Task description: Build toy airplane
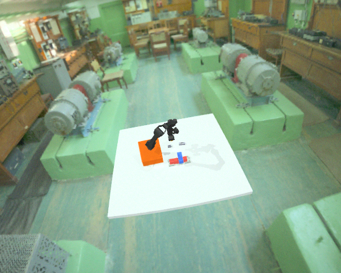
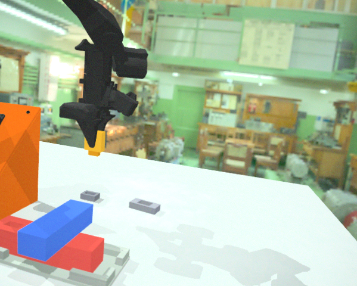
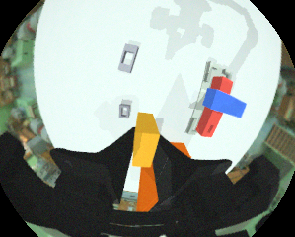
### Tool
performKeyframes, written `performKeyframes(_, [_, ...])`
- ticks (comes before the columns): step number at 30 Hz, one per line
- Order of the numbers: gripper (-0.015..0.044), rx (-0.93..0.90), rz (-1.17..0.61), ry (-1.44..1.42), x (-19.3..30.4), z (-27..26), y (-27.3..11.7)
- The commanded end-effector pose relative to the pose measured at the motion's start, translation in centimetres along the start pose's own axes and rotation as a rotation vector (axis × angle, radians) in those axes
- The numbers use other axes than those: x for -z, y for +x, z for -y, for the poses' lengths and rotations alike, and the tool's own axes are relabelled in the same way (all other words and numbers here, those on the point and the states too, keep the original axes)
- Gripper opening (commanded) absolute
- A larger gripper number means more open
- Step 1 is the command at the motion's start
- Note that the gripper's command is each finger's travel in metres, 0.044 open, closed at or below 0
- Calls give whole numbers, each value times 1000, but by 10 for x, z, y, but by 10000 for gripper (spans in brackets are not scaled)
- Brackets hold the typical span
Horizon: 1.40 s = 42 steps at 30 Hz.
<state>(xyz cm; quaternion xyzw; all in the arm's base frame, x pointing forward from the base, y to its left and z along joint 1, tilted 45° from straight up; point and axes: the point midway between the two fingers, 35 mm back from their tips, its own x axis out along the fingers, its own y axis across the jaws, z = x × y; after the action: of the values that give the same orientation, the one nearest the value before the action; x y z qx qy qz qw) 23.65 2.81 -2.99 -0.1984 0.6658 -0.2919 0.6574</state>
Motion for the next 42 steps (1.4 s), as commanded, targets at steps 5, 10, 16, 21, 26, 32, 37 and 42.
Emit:
performKeyframes(5, [0,-10,8,-8,-6,25,2])
performKeyframes(10, [0,-15,11,-10,-9,41,4])
performKeyframes(16, [0,-17,15,-10,-11,60,7])
performKeyframes(21, [0,-16,19,-10,-11,77,9])
performKeyframes(26, [0,-13,22,-10,-10,93,12])
performKeyframes(32, [0,-6,24,-9,-7,112,15])
performKeyframes(37, [0,3,26,-8,-3,128,18])
performKeyframes(42, [0,13,26,-7,1,143,21])
